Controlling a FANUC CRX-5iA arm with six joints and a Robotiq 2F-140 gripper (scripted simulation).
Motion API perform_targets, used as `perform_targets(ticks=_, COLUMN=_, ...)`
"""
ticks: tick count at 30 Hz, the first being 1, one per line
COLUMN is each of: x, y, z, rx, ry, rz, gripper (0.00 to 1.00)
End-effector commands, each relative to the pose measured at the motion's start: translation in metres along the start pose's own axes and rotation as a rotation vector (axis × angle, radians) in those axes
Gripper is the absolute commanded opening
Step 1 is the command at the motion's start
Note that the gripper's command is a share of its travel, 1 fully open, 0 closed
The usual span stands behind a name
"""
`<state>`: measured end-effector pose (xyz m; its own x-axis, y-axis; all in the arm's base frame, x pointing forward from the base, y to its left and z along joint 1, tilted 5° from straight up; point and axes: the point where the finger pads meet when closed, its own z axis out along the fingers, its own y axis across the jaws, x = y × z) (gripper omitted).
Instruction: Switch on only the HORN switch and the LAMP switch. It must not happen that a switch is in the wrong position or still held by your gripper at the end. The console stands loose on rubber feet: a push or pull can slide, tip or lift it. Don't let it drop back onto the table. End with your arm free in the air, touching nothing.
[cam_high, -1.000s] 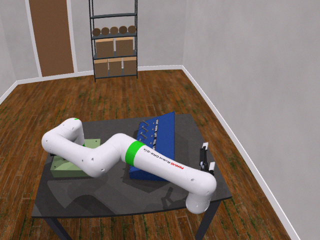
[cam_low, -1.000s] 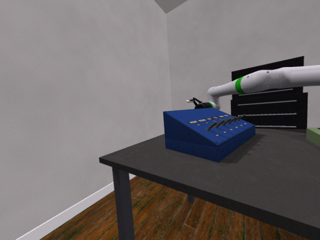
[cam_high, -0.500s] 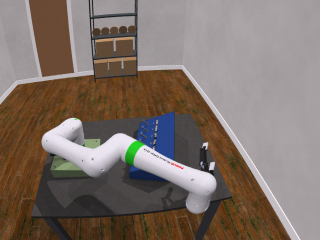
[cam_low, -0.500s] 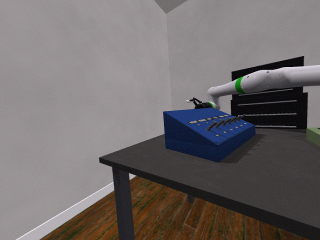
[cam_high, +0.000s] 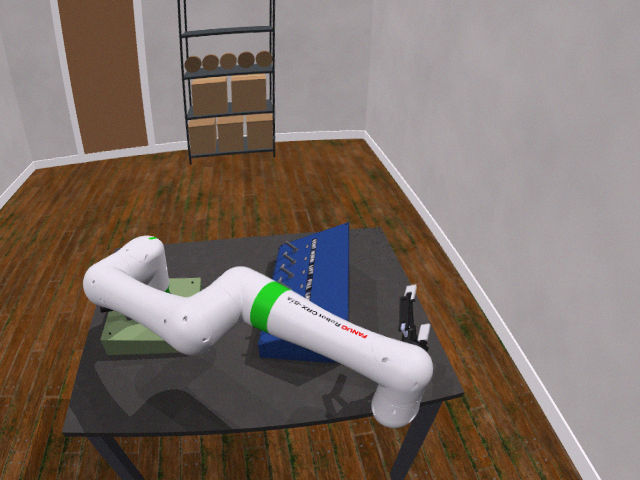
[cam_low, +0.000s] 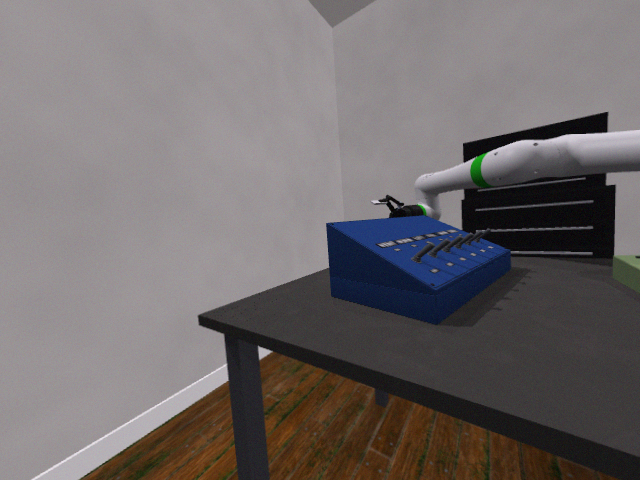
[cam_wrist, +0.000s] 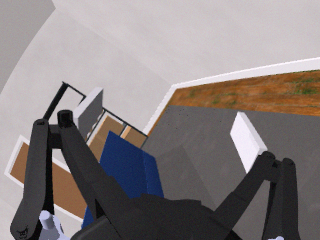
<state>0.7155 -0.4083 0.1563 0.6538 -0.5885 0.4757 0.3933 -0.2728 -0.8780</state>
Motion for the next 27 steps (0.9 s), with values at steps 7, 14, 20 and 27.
perform_targets(ticks=7, x=0.001, y=-0.012, z=-0.002, rx=0.0, ry=0.0, rz=-0.001, gripper=1.0)
perform_targets(ticks=14, x=0.002, y=-0.049, z=-0.006, rx=0.0, ry=0.0, rz=-0.001, gripper=1.0)
perform_targets(ticks=20, x=0.004, y=-0.102, z=-0.014, rx=0.0, ry=0.0, rz=-0.001, gripper=1.0)
perform_targets(ticks=27, x=0.006, y=-0.156, z=-0.021, rx=0.0, ry=0.0, rz=-0.001, gripper=1.0)
